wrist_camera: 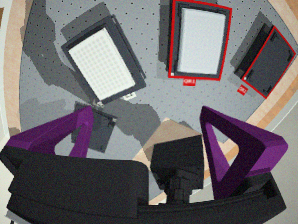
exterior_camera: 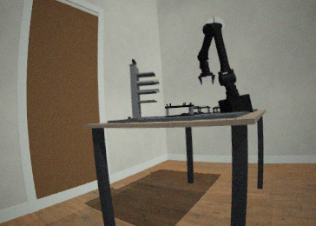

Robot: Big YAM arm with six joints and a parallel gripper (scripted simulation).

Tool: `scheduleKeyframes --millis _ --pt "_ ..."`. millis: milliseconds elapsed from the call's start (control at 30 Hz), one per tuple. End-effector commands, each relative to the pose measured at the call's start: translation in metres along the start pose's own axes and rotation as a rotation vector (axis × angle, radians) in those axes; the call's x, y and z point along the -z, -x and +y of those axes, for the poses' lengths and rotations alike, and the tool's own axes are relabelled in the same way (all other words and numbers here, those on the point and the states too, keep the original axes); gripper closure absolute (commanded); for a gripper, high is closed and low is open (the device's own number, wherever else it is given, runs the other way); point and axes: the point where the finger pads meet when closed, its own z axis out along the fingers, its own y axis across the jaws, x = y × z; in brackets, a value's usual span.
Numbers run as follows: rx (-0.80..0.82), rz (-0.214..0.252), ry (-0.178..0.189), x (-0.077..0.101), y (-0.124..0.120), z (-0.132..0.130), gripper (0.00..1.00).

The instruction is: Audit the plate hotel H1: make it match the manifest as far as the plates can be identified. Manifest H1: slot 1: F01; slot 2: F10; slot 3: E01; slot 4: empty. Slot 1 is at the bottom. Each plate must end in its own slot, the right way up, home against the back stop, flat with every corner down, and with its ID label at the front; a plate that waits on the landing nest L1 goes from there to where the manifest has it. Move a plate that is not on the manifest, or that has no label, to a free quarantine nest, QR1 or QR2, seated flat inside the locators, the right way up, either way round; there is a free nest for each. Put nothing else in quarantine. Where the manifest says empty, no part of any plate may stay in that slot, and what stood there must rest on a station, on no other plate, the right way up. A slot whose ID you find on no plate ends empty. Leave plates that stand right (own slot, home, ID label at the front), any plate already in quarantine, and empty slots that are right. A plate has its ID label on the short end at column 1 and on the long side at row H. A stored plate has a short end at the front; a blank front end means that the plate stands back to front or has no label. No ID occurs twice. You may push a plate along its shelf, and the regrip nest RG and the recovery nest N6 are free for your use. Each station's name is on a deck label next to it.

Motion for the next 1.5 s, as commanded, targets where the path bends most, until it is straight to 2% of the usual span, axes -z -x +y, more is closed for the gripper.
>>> scheduleKeyframes --millis 0,267,333,533,600,633,833,900,1400,1467 --pt "-0.006 -0.015 0.006 0.010 -0.008 0.018 0.00" --pt "-0.005 -0.019 0.008 0.012 -0.011 0.045 0.00" --pt "-0.005 -0.019 0.008 0.012 -0.011 0.045 0.00" --pt "0.004 -0.070 0.024 0.033 -0.004 0.071 0.00" --pt "0.003 -0.064 0.023 0.031 -0.005 0.078 0.00" --pt "0.011 -0.044 0.025 0.012 -0.020 0.073 0.00" --pt "0.112 -0.087 0.069 0.012 -0.033 0.088 0.00" --pt "0.112 -0.087 0.069 0.012 -0.033 0.088 0.00" --pt "0.309 -0.196 0.183 0.012 -0.067 0.125 0.00" --pt "0.309 -0.196 0.183 0.012 -0.067 0.125 0.00"
